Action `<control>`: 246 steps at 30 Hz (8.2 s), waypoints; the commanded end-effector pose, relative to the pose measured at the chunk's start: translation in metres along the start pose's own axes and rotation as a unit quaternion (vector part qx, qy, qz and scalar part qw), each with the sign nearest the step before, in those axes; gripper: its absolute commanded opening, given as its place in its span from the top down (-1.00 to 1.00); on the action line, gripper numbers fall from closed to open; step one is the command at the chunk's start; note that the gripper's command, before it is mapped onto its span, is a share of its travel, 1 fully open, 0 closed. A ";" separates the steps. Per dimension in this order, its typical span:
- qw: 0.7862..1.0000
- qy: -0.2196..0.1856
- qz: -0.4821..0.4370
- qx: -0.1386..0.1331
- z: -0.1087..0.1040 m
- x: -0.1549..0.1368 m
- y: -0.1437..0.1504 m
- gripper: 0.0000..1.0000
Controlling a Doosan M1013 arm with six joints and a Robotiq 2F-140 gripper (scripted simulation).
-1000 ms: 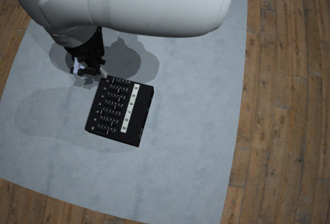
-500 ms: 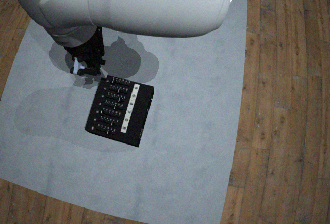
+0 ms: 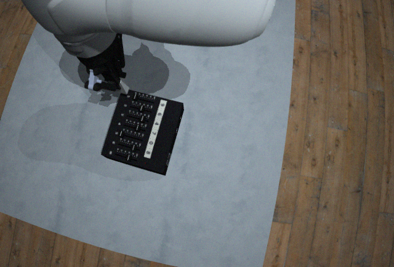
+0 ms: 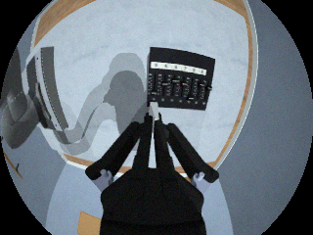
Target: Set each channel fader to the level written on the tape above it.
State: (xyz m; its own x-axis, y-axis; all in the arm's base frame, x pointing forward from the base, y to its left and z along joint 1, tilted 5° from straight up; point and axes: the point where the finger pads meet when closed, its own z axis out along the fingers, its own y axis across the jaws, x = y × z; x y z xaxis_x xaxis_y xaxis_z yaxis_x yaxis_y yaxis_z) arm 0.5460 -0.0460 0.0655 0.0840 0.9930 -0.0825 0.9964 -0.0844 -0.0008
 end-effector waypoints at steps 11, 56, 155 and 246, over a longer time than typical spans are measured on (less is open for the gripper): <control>1.000 0.000 0.000 0.000 0.007 0.000 0.000 1.00; 1.000 0.000 0.000 0.000 0.020 0.000 0.000 1.00; 1.000 0.000 0.000 0.000 0.032 0.004 0.000 1.00; 1.000 0.000 0.000 0.000 0.032 0.041 0.000 1.00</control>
State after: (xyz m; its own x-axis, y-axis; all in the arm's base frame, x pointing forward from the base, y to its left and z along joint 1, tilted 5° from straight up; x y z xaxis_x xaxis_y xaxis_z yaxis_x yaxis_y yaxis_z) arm 0.5493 -0.0077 0.0304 0.0840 0.9930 -0.0825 0.9964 -0.0844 -0.0008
